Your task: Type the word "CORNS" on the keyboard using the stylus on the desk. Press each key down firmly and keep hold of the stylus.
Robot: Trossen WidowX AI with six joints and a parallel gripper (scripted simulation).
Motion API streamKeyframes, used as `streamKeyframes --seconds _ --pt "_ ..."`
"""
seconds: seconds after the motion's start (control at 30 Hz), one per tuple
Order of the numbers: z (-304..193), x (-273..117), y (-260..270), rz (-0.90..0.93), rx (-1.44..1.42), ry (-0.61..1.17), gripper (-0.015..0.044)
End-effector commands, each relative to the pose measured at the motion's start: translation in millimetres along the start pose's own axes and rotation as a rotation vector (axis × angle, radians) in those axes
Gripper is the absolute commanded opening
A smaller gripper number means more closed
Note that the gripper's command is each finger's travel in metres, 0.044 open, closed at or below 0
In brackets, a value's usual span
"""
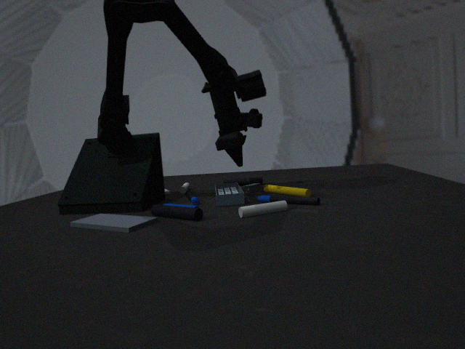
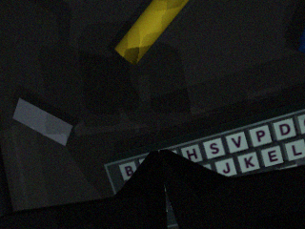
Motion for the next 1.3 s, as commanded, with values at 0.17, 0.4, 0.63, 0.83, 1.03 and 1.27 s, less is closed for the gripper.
streamKeyframes --seconds 0.17,0.4,0.63,0.83,1.03,1.27 --pt "-39 33 17 -0.237 -0.196 0.115 0.0" --pt "-39 33 17 -0.237 -0.196 0.115 0.0" --pt "-34 31 9 -0.236 -0.196 0.115 0.0" --pt "-12 22 -35 -0.24 -0.197 0.114 0.0" --pt "-12 22 -35 -0.24 -0.197 0.114 0.0" --pt "-12 22 -35 -0.24 -0.197 0.114 0.0"
Point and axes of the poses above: the point midway between the two fingers, 35 mm back from their tips, its own x axis out along the fingers, its own y axis across the jaws, z = x × y, the point moved 6 cm from there along -x, back along the fingers, and after that the axes turned 15 degrees about x, right-handed, at the moved point
